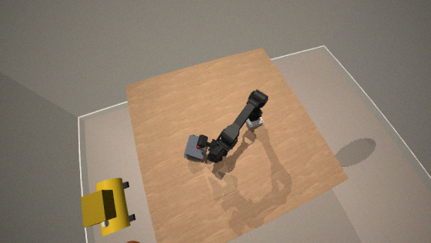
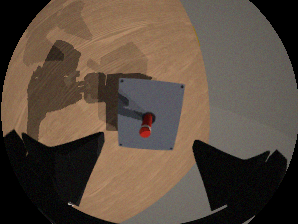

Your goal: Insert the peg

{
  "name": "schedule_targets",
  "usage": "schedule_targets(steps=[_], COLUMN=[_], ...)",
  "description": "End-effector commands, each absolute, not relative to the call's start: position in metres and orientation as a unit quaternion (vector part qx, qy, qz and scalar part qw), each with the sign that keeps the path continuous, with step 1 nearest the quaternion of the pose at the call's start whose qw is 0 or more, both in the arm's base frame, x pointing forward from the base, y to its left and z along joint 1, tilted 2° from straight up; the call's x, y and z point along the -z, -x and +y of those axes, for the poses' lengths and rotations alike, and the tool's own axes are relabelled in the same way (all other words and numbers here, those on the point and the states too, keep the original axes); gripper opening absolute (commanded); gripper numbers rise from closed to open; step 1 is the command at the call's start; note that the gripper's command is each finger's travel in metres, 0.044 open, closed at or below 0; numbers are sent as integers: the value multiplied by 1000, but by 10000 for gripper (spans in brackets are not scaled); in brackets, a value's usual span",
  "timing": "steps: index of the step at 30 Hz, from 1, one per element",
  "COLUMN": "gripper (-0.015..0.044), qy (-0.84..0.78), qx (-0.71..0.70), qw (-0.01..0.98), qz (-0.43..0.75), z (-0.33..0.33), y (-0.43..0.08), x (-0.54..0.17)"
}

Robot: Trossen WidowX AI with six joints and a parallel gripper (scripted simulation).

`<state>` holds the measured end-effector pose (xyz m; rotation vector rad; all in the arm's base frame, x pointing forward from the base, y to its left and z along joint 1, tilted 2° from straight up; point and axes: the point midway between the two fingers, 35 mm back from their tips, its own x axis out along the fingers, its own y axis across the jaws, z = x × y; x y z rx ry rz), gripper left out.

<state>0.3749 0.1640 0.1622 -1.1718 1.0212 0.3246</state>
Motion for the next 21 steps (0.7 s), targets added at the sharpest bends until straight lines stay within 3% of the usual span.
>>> schedule_targets(steps=[1, 21], gripper=[440, 440], qy=[526, 526], qx=[-143, -144], qw=[702, 701], qz=[459, 459], z=[167, 174], y=[-369, -358], x=[-171, -187])
